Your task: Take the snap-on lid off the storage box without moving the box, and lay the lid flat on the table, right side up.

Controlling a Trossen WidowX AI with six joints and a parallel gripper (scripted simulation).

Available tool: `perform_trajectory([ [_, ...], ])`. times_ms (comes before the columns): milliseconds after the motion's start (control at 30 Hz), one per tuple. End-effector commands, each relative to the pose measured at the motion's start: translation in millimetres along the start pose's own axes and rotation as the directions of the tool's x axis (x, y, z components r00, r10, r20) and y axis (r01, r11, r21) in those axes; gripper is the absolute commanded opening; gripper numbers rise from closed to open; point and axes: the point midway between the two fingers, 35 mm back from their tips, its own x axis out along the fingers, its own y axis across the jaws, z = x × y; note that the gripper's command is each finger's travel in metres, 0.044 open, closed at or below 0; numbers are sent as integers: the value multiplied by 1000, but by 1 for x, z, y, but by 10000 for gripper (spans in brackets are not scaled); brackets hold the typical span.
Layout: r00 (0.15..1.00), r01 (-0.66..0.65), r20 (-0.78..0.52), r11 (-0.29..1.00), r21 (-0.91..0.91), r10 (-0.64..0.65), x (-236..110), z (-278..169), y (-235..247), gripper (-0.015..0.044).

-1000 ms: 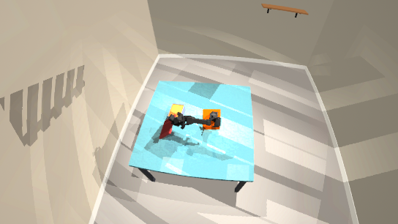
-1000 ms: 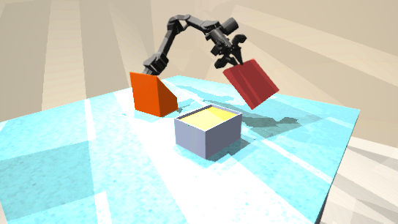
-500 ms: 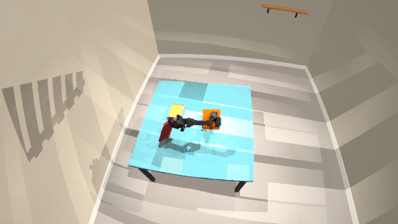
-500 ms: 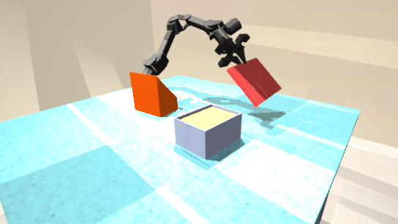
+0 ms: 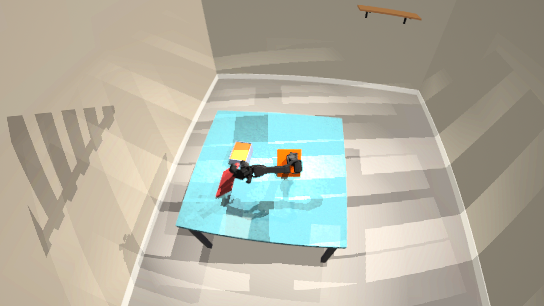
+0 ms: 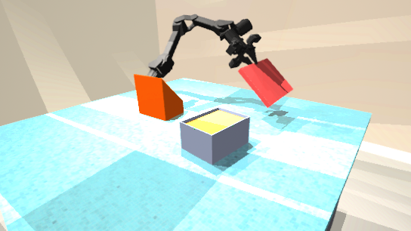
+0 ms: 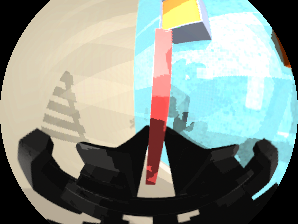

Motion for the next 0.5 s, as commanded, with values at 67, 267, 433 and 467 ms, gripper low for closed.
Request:
perform_trajectory([
  [67,1000,-17,1,1000,3,17,-3,-13,4,0],
  [267,1000,-17,0,1000,3,17,-4,-19,3,0],
  [433,1000,-17,0,1000,3,17,-1,-17,-1,0],
  [467,1000,-17,0,1000,3,17,-1,-16,-2,0],
])
